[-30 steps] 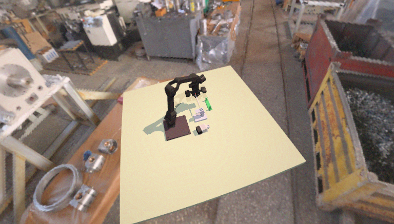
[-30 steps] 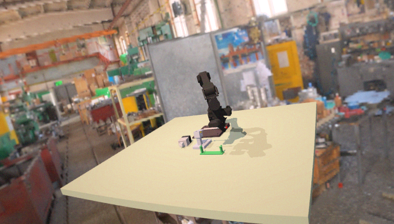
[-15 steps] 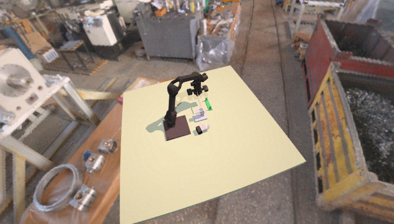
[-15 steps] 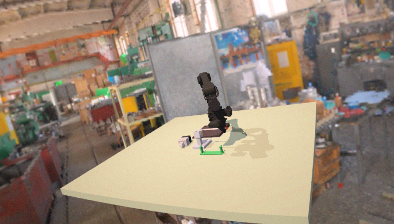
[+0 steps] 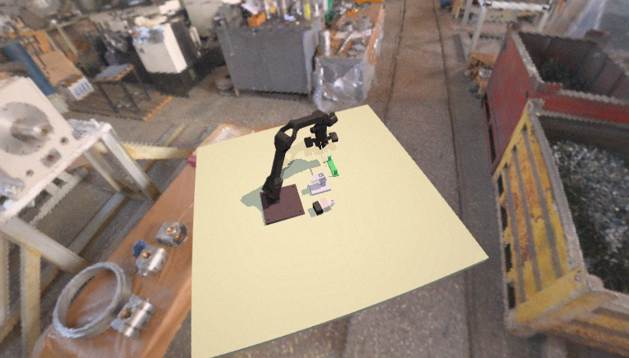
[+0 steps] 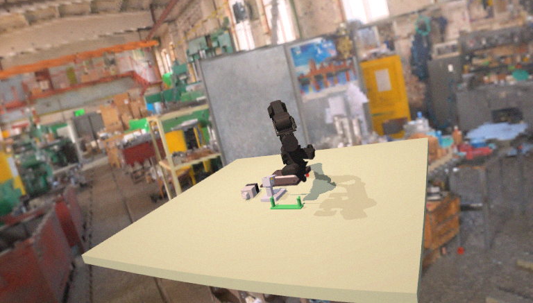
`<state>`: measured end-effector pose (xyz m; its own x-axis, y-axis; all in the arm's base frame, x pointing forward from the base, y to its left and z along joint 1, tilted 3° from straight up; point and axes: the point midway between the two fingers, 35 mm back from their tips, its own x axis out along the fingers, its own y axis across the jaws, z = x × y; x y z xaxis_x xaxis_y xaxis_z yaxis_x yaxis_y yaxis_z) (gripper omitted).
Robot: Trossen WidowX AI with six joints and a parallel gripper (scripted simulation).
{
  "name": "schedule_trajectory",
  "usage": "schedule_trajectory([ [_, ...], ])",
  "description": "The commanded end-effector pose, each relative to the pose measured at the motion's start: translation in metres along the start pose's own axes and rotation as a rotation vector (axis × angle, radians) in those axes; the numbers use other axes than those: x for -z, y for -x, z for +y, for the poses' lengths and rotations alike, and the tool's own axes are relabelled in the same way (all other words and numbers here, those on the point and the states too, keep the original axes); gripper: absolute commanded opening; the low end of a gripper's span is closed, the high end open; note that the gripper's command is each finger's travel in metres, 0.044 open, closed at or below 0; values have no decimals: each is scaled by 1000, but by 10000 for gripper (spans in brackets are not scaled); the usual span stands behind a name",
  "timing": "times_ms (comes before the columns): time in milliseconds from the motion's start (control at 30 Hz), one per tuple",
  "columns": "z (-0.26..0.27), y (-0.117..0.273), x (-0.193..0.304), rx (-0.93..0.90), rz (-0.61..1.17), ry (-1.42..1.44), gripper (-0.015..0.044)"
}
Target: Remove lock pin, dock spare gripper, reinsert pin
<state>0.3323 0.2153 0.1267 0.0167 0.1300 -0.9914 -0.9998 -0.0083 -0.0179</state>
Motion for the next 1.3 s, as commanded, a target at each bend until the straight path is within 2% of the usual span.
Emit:
schedule_trajectory([
  [0,-10,1,-5,3,-2,-3,0],
  [467,-40,-1,-19,6,-3,-10,0],
  [1267,-43,-33,-14,10,-4,-9,0],
])
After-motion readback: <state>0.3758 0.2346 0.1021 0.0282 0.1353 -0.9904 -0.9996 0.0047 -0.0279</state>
